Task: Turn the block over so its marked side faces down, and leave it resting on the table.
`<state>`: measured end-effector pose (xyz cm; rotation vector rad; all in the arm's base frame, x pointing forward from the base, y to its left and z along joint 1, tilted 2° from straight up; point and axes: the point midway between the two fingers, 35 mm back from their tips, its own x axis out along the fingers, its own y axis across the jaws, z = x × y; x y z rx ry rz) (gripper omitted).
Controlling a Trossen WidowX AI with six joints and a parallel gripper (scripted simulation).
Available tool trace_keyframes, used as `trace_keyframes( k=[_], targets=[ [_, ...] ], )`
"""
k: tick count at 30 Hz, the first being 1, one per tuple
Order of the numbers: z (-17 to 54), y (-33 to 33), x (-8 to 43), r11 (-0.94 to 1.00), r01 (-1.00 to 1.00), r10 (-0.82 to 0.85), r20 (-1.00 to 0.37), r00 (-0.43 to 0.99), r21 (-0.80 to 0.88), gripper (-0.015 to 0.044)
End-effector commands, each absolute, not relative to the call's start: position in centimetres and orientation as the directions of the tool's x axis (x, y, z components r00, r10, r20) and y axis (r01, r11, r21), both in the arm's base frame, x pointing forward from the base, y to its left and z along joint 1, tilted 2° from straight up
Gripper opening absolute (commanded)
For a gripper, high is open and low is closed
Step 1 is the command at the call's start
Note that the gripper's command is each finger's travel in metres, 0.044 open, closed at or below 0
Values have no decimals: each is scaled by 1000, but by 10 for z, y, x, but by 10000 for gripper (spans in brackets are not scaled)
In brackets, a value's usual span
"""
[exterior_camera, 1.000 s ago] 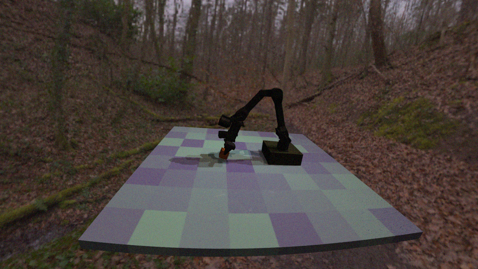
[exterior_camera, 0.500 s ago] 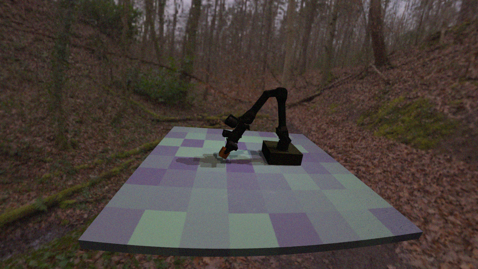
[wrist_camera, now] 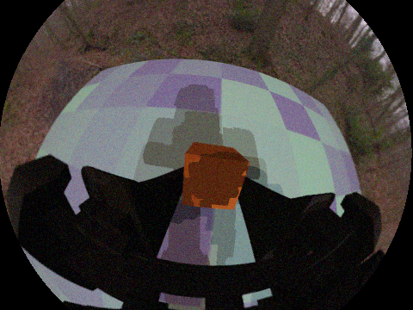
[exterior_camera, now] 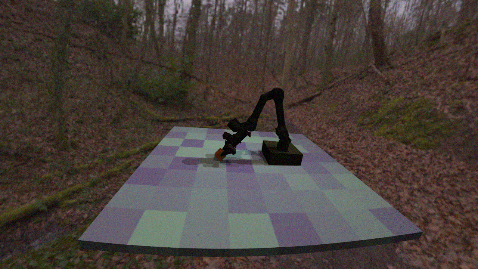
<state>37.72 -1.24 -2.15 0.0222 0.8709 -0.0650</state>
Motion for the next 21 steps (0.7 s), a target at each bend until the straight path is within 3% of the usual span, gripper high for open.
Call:
trace_keyframes(
  k=[1, 21],
  targets=[
    [-30, -13, 376, 998, 65, -53, -738, 673, -13, 0],
    [-32, -13, 362, 998, 66, -63, -519, 852, -13, 0]
  ],
)
